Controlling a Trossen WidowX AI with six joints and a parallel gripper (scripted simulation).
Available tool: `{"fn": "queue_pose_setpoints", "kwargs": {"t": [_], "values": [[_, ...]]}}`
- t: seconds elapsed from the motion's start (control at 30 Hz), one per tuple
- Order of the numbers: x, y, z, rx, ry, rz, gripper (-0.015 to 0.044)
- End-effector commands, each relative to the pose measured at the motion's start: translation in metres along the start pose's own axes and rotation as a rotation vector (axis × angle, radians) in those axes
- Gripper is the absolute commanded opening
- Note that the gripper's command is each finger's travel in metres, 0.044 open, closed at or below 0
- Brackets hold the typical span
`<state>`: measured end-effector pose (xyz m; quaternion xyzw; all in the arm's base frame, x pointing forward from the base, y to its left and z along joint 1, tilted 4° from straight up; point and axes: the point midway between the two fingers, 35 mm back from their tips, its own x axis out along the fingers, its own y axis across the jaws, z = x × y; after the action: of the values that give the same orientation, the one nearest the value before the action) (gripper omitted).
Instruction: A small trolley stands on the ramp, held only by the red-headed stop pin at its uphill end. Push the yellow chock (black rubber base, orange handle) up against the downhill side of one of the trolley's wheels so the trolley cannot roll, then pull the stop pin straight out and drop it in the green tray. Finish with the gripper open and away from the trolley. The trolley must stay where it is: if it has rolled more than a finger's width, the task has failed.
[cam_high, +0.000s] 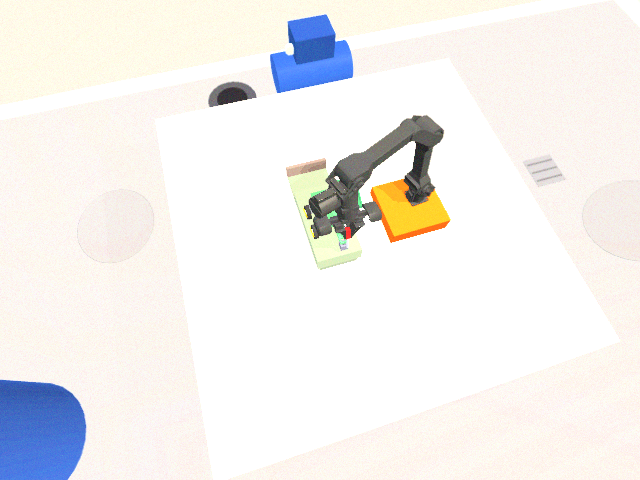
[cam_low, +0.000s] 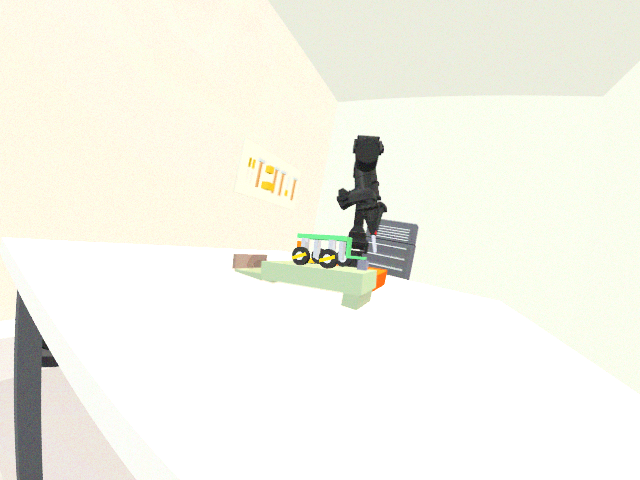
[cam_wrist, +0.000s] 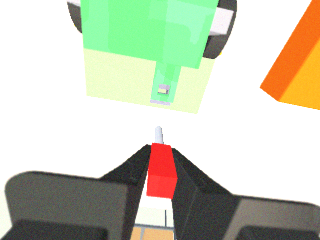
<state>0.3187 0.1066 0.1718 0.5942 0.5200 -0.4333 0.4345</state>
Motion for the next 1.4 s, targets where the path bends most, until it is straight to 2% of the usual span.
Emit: {"fn": "queue_pose_setpoints", "kwargs": {"t": [0.0,0.8,1.0,1.37], "values": [[0.002,0.0,-0.002,0.005,-0.002,-0.002,0.0],[0.005,-0.081,-0.003,0.006,-0.002,-0.008,0.0],[0.005,-0.082,0.003,0.006,-0.003,-0.009,0.0],[0.001,-0.078,0.044,0.006,-0.007,-0.008,0.0]]}}
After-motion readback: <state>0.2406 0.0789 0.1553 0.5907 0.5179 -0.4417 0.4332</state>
